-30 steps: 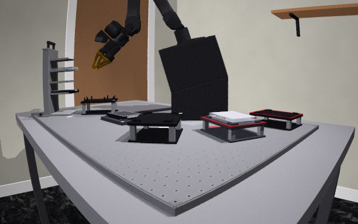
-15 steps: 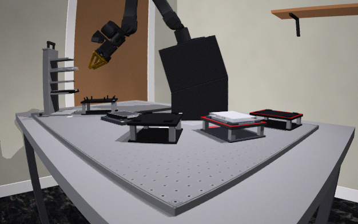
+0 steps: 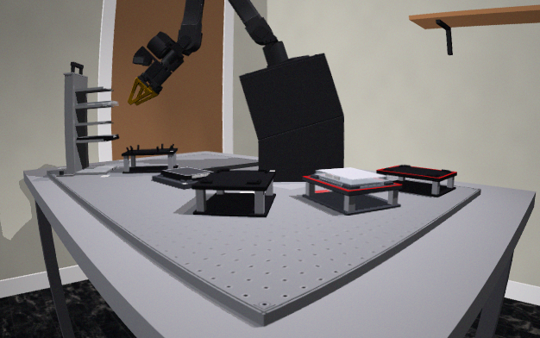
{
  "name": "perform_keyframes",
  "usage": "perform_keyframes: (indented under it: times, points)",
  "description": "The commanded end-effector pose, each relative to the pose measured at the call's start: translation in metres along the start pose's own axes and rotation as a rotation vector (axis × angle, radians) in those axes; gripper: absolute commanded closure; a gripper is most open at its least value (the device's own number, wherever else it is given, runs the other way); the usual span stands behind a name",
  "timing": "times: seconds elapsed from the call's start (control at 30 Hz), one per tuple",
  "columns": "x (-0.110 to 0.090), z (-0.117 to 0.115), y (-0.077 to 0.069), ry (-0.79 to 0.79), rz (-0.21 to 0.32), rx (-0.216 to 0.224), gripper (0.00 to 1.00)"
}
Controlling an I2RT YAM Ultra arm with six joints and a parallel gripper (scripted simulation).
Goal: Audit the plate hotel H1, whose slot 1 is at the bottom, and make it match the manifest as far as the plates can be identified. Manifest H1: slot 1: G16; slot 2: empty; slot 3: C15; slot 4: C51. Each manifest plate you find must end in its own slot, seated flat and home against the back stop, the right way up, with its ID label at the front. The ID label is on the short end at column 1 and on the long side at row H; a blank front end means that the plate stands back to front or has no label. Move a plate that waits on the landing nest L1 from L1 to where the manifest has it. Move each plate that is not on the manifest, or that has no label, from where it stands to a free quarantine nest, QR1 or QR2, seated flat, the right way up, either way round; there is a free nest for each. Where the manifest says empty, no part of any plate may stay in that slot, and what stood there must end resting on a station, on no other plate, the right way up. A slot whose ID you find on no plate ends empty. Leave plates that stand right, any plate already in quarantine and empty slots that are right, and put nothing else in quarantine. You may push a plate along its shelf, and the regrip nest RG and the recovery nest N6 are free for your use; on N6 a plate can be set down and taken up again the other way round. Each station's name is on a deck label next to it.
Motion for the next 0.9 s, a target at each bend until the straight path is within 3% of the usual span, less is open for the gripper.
perform_keyframes:
  times: [0.0, 0.87]
  points:
    - [0.008, -0.002, 0.002, -0.001, -0.012, -0.004, 0.0]
    - [0.029, -0.003, 0.023, -0.001, -0.012, -0.005, 0.0]
Point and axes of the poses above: the point where the finger pads meet when closed, its own y axis out along the fingers, its own z axis across the jaws, x = y × z, the point moved 7 cm from there along -y, back along the fingers, and after that the axes turned 3 degrees about -y, right-handed, at the moved point
